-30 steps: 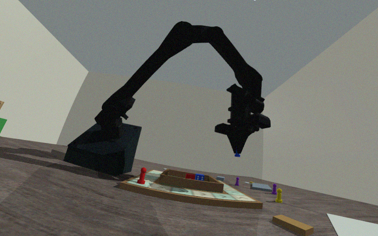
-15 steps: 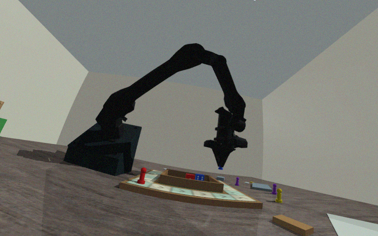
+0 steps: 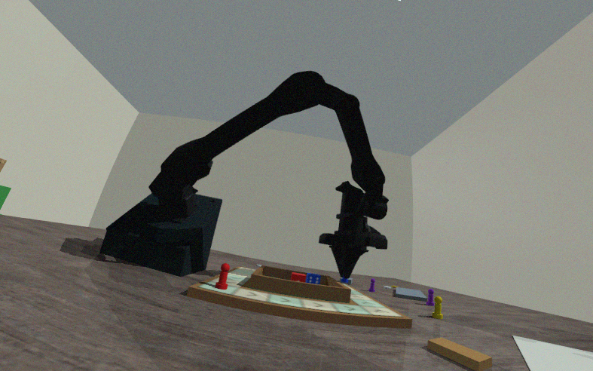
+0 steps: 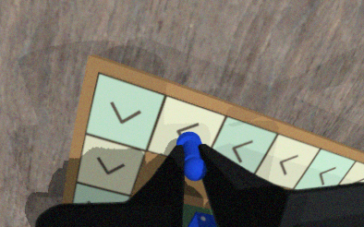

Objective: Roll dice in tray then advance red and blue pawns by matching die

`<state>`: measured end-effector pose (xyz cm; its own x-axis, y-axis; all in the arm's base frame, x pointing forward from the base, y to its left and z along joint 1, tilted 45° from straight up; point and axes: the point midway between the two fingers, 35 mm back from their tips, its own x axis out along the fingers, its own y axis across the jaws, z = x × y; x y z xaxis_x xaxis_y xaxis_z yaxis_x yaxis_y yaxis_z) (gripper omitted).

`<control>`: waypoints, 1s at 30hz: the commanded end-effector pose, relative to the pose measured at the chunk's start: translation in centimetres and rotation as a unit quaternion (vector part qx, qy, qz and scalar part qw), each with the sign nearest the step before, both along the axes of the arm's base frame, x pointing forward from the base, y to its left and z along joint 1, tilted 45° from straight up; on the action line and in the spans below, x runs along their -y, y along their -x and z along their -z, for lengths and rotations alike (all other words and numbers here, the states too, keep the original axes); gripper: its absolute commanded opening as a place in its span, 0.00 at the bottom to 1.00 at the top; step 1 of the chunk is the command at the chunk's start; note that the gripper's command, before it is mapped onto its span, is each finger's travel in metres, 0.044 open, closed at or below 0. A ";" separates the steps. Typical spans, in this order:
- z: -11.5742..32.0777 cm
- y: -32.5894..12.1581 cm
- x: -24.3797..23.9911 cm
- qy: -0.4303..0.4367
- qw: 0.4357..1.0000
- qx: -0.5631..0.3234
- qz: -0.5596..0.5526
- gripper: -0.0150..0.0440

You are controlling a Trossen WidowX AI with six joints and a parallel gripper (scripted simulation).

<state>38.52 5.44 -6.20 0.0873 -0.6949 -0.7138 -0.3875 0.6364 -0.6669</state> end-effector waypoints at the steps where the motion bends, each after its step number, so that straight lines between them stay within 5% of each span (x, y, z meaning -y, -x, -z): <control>1: 0.3 0.0 0.1 0.001 1.000 0.000 -0.004 0.25; 10: 1.2 -0.2 1.0 0.002 1.000 0.000 -0.004 0.25; 26: -2.7 0.2 -2.7 0.001 1.000 -0.001 -0.004 0.97; 30: -2.9 0.3 -3.0 0.000 1.000 -0.001 -0.004 1.00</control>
<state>38.25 8.17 -3.94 0.0982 -0.6960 -0.7113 -0.4030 0.6257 -0.6678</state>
